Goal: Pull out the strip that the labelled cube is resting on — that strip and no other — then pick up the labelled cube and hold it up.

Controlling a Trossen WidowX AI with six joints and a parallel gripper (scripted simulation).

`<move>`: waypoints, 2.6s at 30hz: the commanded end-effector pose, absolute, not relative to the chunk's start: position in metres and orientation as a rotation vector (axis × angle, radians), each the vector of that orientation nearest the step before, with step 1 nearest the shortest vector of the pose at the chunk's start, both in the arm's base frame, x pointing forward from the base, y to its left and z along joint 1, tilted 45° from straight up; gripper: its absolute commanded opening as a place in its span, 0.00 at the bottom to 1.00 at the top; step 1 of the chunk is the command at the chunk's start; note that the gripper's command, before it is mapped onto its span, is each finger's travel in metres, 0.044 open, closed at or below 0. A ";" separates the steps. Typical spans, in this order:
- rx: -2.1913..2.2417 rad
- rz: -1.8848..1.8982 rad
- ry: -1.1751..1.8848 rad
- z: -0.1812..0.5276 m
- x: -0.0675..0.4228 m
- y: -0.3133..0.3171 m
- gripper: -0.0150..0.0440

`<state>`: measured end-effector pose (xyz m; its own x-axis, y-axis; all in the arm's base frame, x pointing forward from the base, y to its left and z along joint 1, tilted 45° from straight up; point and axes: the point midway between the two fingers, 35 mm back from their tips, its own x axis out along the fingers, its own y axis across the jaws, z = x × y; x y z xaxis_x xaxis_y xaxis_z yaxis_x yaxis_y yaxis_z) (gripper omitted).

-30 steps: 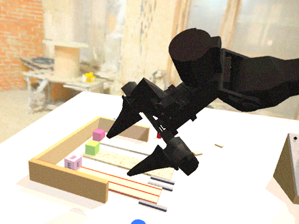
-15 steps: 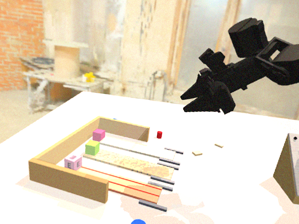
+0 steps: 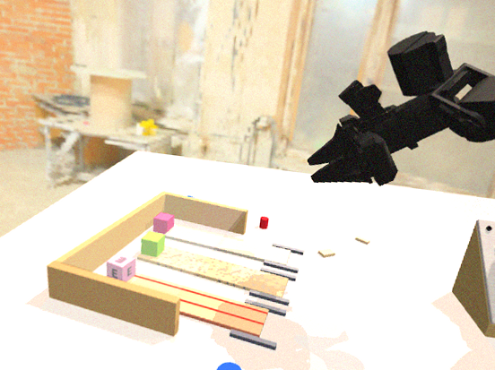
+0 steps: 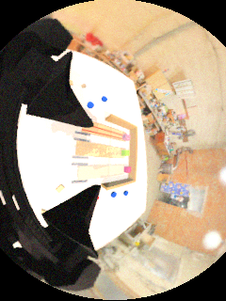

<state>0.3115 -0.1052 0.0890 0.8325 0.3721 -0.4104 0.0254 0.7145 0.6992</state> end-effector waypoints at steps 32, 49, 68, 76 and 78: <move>0.787 0.455 1.514 0.089 0.407 0.041 0.25; 0.785 0.456 1.519 0.080 0.410 0.054 0.25; 0.786 0.456 1.519 0.059 0.412 0.077 0.25; 0.787 0.457 1.518 0.050 0.413 0.087 0.25; 0.787 0.458 1.518 0.048 0.413 0.089 0.25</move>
<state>0.4132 0.0852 0.0525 0.0405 0.7093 -0.7038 0.1993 0.6845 0.7013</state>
